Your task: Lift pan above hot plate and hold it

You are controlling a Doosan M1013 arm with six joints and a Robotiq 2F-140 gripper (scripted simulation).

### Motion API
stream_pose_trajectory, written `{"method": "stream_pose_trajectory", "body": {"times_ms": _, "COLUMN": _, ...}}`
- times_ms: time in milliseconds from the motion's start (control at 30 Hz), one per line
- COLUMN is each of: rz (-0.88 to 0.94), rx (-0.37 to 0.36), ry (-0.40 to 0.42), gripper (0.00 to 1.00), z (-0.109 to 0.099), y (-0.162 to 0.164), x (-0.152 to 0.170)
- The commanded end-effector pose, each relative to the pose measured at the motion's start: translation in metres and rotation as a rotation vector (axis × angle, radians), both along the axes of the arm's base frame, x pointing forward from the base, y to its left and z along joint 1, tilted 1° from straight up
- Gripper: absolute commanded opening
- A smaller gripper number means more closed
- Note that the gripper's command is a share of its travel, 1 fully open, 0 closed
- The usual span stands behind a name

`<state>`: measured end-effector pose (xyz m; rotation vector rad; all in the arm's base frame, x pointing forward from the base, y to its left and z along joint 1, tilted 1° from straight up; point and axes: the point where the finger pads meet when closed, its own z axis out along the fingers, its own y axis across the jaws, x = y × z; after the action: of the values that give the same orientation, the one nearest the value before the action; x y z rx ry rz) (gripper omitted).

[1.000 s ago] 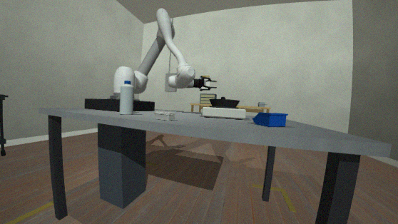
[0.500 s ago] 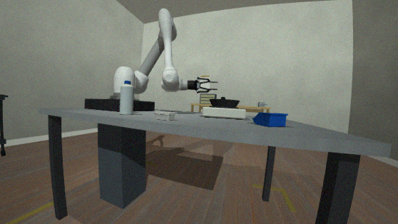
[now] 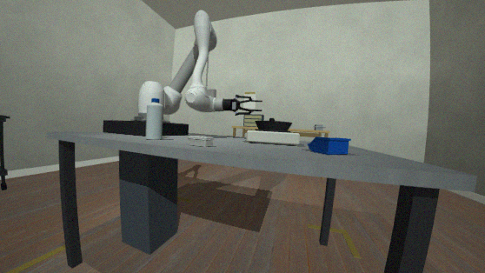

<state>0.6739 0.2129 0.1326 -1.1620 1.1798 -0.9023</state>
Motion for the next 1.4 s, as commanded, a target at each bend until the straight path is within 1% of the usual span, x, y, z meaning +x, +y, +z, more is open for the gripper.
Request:
{"method": "stream_pose_trajectory", "body": {"times_ms": 0, "rz": -0.001, "rx": 0.000, "ry": -0.001, "gripper": 0.41, "z": 0.000, "y": 0.000, "x": 0.000}}
{"method": "stream_pose_trajectory", "body": {"times_ms": 233, "rz": -0.001, "rx": 0.000, "ry": 0.000, "gripper": 0.41, "z": -0.002, "y": 0.000, "x": 0.000}}
{"method": "stream_pose_trajectory", "body": {"times_ms": 467, "rz": -0.001, "rx": 0.000, "ry": 0.001, "gripper": 0.41, "z": -0.012, "y": 0.000, "x": 0.000}}
{"method": "stream_pose_trajectory", "body": {"times_ms": 700, "rz": -0.001, "rx": 0.000, "ry": 0.001, "gripper": 0.41, "z": -0.029, "y": 0.000, "x": 0.000}}
{"method": "stream_pose_trajectory", "body": {"times_ms": 767, "rz": -0.001, "rx": 0.000, "ry": 0.001, "gripper": 0.41, "z": -0.029, "y": 0.000, "x": 0.000}}
{"method": "stream_pose_trajectory", "body": {"times_ms": 1267, "rz": -0.001, "rx": 0.000, "ry": 0.001, "gripper": 0.41, "z": -0.076, "y": 0.000, "x": -0.001}}
{"method": "stream_pose_trajectory", "body": {"times_ms": 1367, "rz": -0.001, "rx": 0.000, "ry": 0.001, "gripper": 0.41, "z": -0.079, "y": 0.000, "x": -0.001}}
